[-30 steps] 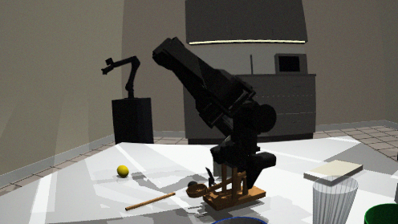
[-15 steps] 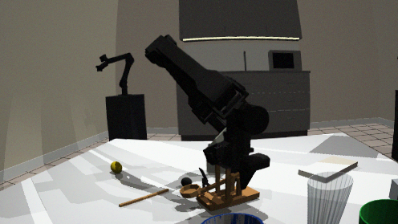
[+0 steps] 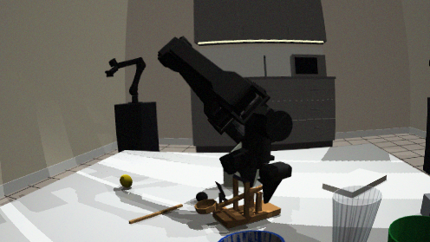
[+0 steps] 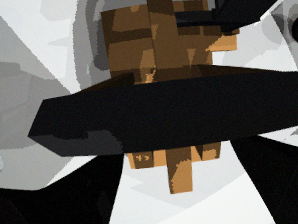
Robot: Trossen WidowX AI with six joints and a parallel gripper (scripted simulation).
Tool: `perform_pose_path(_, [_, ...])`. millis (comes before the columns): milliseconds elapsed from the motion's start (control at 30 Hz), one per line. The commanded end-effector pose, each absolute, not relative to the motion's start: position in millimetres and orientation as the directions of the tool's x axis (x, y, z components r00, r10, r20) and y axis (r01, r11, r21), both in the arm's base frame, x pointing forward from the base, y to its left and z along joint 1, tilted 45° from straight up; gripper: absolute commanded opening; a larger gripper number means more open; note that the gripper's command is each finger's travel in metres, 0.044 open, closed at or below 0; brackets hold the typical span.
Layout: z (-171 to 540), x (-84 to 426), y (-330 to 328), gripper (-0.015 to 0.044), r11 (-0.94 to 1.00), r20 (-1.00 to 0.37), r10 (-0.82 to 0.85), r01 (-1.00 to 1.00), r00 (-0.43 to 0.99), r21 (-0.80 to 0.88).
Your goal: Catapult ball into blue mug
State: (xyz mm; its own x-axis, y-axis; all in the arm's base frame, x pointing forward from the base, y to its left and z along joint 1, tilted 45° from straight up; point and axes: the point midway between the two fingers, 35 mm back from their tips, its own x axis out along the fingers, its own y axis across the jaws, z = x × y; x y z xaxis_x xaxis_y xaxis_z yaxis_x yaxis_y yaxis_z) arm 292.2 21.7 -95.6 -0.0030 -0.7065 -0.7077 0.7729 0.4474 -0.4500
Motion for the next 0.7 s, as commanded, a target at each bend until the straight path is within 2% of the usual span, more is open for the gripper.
perform_pose_path(0, [-64, 297, 59, 0.0440, 0.463, -0.719, -0.695, 0.775, 0.016, -0.430])
perform_pose_path(133, [-32, 291, 88, 0.0440, 0.461, -0.717, -0.697, 0.775, 0.015, -0.432])
perform_pose_path(367, [-44, 295, 80, 0.0440, 0.483, -0.716, -0.697, 0.756, 0.027, -0.442])
perform_pose_path(667, [-43, 294, 80, 0.0440, 0.620, -0.716, -0.698, 0.523, 0.027, -0.585])
